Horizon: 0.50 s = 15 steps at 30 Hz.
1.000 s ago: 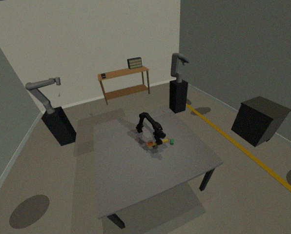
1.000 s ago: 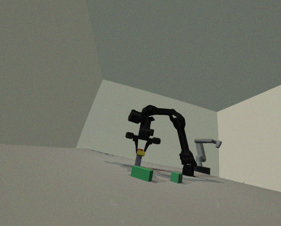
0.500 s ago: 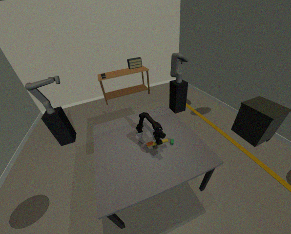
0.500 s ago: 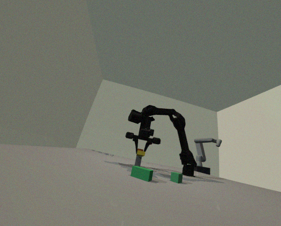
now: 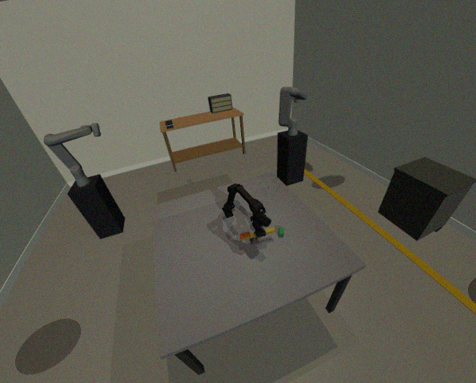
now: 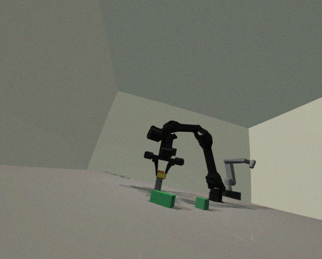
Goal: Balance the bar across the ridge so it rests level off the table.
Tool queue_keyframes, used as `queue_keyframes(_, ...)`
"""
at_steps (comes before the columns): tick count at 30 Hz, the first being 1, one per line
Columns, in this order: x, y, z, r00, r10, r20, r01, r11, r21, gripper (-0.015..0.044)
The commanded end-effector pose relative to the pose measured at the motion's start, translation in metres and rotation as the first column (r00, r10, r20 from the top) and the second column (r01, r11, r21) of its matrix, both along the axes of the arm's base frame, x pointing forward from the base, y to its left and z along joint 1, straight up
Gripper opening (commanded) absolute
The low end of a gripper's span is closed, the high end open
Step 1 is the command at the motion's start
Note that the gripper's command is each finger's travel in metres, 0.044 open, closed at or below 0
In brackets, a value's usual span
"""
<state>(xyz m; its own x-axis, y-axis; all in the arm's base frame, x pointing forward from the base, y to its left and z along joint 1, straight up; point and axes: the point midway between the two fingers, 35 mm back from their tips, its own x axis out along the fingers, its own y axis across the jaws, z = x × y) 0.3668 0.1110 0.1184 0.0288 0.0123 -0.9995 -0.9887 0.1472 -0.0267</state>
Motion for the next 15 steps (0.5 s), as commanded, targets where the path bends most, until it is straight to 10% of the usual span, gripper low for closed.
queue_keyframes(1,0.0006,-0.0004,-0.0005,1.000,-0.001,0.003,0.001,1.000,-0.003,0.0000)
queue_keyframes(15,0.0005,-0.0003,-0.0017,1.000,-0.001,0.003,0.001,1.000,-0.003,0.0000)
